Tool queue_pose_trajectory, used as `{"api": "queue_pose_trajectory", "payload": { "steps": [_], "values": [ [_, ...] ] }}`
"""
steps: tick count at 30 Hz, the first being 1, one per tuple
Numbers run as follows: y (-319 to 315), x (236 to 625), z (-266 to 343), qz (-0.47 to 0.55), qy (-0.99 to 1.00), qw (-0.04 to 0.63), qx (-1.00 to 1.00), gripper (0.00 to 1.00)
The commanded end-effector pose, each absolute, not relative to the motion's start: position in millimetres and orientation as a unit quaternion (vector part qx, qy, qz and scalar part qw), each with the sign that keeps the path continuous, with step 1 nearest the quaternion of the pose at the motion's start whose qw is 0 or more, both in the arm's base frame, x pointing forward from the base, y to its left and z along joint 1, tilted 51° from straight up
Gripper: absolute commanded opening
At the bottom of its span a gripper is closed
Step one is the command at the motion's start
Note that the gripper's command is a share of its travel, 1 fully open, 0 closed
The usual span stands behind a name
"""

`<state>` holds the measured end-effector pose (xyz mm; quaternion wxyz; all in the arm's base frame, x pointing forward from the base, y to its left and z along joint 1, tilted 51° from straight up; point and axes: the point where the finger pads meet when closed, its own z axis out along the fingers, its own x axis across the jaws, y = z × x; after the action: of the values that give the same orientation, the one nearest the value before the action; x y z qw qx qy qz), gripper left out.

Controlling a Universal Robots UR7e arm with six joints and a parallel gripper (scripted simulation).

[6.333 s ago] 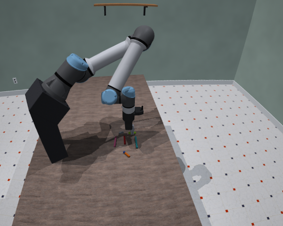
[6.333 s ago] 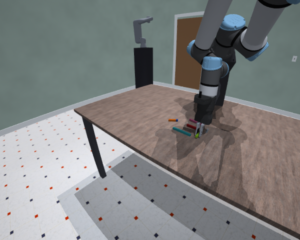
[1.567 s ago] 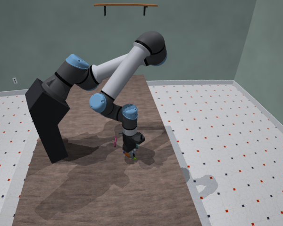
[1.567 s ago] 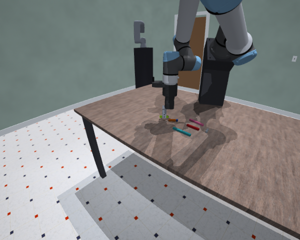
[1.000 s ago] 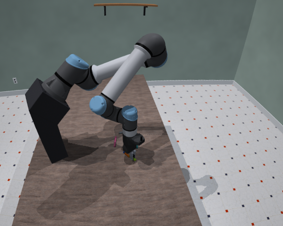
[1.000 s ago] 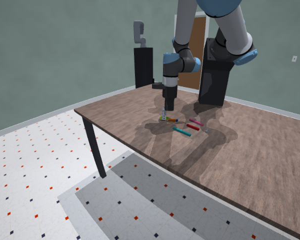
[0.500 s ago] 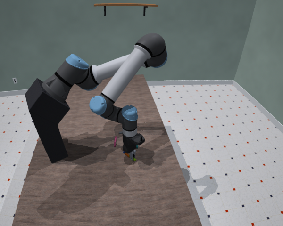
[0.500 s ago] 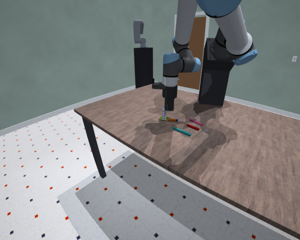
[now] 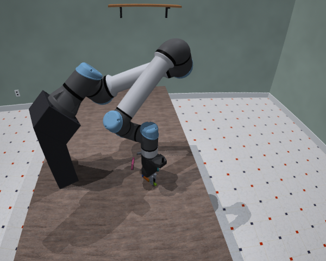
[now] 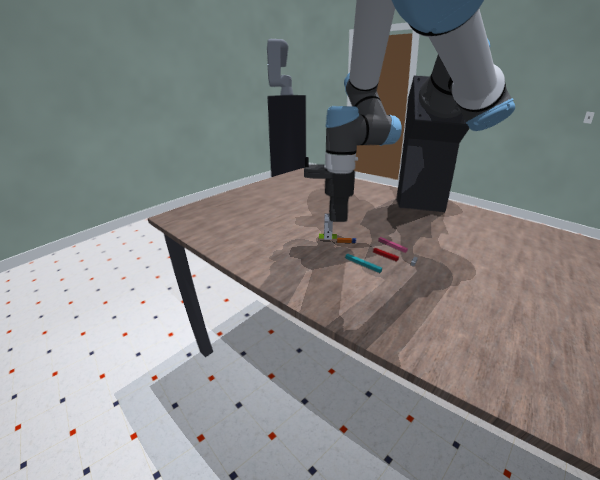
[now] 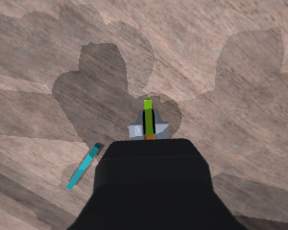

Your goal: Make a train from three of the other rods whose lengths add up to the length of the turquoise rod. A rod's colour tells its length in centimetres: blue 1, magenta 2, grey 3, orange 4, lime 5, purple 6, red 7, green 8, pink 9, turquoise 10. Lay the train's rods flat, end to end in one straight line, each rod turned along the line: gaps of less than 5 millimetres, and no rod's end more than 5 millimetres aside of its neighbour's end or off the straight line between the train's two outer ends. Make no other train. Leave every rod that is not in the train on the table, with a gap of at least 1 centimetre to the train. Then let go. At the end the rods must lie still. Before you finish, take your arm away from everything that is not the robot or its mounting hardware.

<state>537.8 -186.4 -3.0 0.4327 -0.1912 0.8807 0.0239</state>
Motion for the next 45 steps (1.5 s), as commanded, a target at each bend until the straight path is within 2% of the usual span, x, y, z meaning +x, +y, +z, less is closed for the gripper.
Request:
{"api": "queue_pose_trajectory", "payload": {
  "steps": [1,45],
  "values": [
    [-186.4,538.9,-3.7,0.024,0.881,0.433,-0.191,0.24],
    [-184.3,546.5,-10.0,0.024,0.881,0.433,-0.191,0.24]
  ]
}}
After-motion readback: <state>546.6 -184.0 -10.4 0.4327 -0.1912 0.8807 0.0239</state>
